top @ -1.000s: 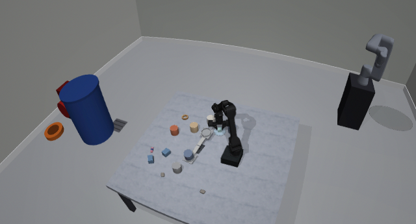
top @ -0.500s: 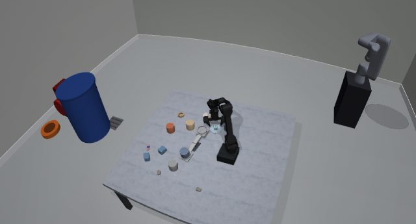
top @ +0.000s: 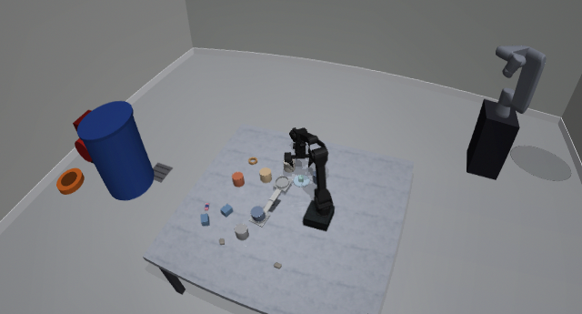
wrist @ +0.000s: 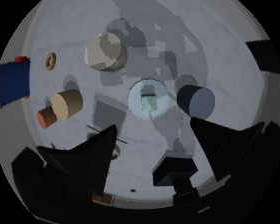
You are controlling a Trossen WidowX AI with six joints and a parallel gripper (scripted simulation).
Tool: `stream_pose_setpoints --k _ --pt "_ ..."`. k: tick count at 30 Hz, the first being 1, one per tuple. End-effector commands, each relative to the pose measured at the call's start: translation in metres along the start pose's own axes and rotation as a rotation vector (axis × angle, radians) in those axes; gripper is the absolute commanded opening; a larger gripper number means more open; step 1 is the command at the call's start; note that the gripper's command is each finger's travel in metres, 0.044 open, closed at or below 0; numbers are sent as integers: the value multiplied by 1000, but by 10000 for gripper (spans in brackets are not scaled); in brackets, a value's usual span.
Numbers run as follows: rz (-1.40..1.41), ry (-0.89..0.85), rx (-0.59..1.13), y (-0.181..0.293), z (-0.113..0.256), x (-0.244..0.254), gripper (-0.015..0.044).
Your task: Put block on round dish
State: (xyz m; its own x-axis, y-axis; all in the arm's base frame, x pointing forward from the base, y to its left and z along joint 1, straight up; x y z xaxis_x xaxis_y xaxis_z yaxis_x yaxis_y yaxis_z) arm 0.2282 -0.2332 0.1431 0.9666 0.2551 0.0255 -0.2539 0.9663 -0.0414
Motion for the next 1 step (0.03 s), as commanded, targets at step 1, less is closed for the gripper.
stream_pose_setpoints --k 1 --pt "3 7 12 2 1 -1 440"
Point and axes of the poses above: the point midway between the two fingers, 35 mm back from their tips, its own z axis back along the fingers, its own x axis across the jaws, y = z × x, the point moved 5 cm from there along z, back along the fingers, and after that the axes turned 9 degrees about -z, right-handed, at the moved point
